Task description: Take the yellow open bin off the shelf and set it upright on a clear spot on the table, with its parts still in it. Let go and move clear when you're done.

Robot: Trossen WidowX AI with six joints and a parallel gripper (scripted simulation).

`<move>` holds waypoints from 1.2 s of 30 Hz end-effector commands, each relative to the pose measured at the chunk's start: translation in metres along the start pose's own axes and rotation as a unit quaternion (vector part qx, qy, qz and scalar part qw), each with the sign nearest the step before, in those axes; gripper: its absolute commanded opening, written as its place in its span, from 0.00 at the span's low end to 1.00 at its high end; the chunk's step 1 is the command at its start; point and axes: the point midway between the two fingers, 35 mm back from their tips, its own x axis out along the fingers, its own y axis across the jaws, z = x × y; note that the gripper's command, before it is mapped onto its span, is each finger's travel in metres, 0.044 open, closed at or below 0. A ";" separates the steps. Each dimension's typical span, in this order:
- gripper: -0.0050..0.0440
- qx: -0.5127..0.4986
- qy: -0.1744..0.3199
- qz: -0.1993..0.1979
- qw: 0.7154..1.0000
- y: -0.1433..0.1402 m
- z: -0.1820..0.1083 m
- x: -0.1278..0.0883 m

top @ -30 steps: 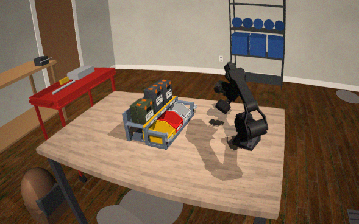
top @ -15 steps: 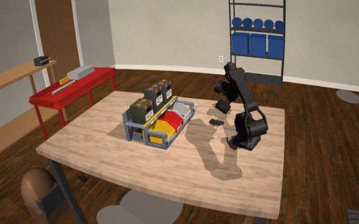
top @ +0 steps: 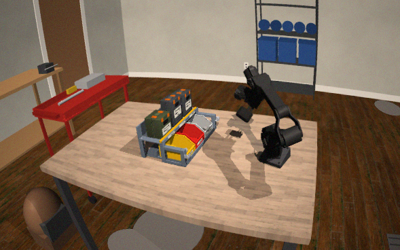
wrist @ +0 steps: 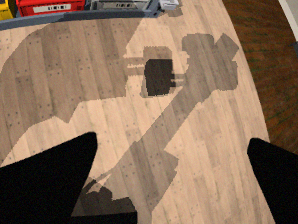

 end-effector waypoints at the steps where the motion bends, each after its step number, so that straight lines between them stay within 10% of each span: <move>1: 1.00 -0.001 -0.003 -0.003 1.000 -0.002 0.003 -0.002; 36: 1.00 -0.035 -0.078 -0.029 0.996 -0.004 0.046 0.004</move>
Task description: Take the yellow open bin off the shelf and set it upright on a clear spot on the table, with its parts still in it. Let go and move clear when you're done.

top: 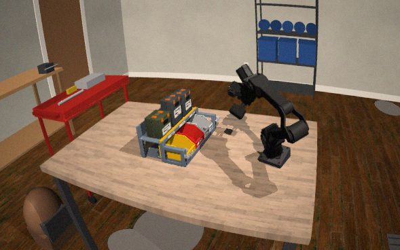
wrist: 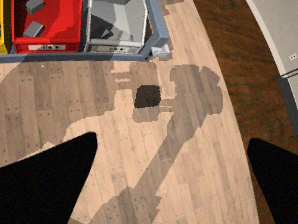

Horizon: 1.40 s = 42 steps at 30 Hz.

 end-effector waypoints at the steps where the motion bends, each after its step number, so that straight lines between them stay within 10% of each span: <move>1: 1.00 -0.003 -0.012 -0.004 1.000 -0.001 0.008 -0.001; 42: 1.00 -0.027 -0.139 -0.011 0.990 0.013 0.077 0.003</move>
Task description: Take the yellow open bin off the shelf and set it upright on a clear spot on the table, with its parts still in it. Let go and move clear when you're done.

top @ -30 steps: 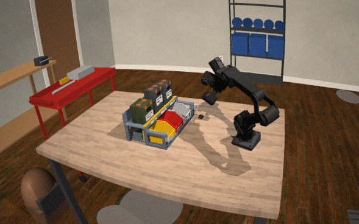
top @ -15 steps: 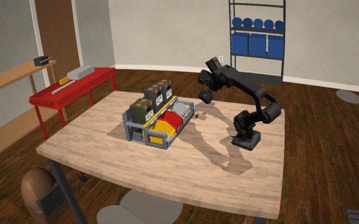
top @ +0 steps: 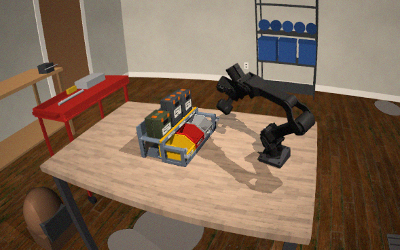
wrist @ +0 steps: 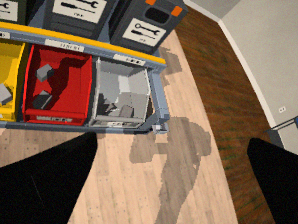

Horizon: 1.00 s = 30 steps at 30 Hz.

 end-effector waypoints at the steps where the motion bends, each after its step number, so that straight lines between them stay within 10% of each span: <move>1: 1.00 0.000 -0.007 -0.003 1.000 0.000 0.005 0.001; 30: 1.00 0.002 -0.097 0.011 0.995 0.019 0.050 0.004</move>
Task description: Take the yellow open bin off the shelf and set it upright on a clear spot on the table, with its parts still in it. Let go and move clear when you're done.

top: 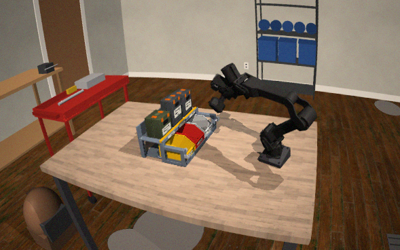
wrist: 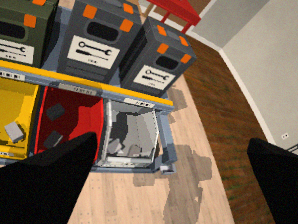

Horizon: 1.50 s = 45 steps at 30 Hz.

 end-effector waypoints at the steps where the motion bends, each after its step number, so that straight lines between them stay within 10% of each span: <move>1: 1.00 0.002 -0.032 0.005 0.999 0.007 0.017 0.002; 45: 1.00 0.022 -0.134 0.037 0.990 0.036 0.065 0.001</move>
